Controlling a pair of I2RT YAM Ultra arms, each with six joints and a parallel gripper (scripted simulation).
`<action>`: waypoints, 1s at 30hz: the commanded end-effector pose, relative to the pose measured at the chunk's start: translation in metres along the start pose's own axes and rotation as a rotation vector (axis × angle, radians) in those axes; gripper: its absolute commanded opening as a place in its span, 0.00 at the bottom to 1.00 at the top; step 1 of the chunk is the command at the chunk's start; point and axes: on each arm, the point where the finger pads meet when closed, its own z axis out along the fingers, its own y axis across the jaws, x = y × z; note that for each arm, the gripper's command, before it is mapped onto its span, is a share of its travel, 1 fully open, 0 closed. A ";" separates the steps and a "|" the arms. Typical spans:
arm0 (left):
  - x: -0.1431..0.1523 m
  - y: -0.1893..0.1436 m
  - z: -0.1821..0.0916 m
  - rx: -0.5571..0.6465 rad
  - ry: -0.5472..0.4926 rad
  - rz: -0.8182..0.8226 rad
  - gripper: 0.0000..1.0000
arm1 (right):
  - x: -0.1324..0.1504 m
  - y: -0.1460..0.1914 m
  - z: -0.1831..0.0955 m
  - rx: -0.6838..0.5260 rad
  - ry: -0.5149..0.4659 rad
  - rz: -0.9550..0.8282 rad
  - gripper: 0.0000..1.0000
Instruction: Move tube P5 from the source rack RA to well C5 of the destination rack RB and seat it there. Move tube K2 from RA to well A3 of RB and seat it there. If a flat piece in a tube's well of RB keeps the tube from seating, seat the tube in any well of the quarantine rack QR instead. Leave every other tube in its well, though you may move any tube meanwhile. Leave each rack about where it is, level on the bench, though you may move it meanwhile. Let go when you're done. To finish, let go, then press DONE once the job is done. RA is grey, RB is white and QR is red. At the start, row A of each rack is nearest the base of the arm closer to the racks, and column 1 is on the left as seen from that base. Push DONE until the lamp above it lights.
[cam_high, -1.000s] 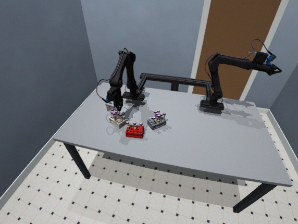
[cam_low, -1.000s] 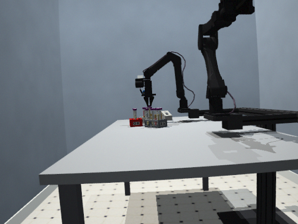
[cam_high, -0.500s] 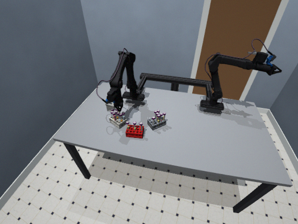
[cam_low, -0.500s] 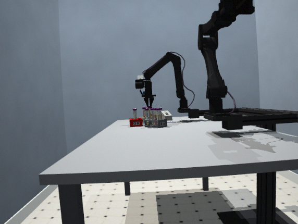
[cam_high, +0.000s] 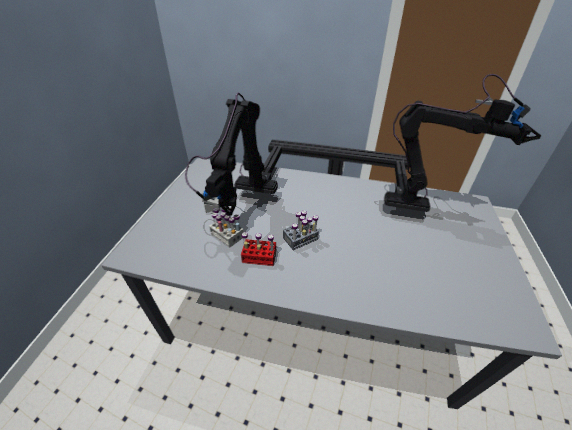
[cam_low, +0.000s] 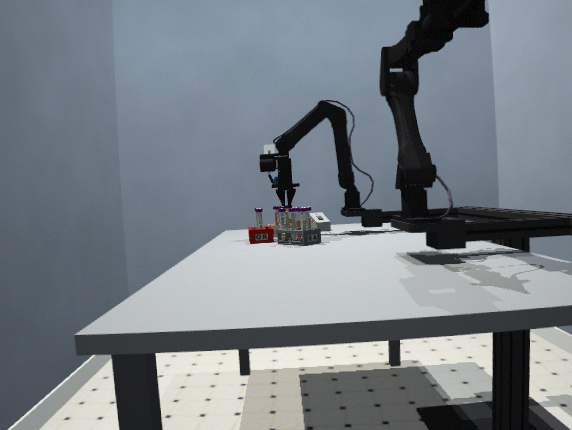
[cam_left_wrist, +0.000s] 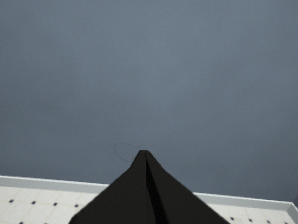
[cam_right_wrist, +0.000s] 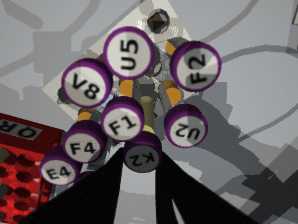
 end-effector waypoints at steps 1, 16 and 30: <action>-0.026 0.002 -0.011 0.000 -0.059 0.006 0.00 | 0.005 -0.006 0.005 0.024 0.002 -0.006 0.00; -0.026 0.002 -0.011 0.000 -0.059 0.006 0.00 | 0.005 -0.004 0.009 0.022 0.001 -0.006 0.00; -0.026 0.002 -0.011 0.000 -0.059 0.006 0.00 | 0.001 0.001 0.000 -0.006 -0.005 -0.002 0.00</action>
